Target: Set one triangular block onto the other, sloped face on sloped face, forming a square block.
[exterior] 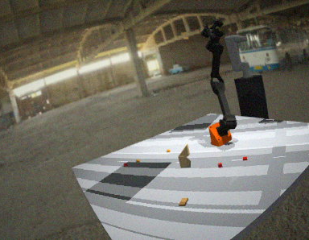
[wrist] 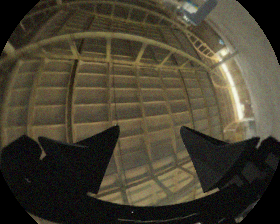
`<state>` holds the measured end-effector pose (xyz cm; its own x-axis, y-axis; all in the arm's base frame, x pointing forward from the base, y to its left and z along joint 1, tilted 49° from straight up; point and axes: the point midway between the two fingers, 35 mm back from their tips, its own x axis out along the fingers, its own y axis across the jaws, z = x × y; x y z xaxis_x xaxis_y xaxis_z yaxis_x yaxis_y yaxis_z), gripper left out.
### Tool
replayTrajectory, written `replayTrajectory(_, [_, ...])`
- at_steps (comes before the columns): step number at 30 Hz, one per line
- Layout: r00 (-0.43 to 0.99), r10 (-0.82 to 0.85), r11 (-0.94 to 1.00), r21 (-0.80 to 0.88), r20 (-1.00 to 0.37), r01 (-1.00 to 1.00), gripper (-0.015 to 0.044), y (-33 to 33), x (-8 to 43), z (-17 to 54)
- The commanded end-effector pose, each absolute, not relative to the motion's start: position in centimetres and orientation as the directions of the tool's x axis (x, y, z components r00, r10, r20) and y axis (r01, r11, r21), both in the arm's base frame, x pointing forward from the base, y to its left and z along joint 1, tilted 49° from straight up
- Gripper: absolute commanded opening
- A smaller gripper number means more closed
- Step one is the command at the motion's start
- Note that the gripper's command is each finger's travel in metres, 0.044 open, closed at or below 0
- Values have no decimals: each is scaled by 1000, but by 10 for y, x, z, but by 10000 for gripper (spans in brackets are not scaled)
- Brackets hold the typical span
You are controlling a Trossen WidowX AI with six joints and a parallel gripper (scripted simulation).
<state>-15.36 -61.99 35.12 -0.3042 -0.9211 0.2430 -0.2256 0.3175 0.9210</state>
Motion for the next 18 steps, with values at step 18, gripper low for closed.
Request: replayTrajectory(18, [-391, -634, 760, 631, 667, -155, 440, -479, -214, 532])
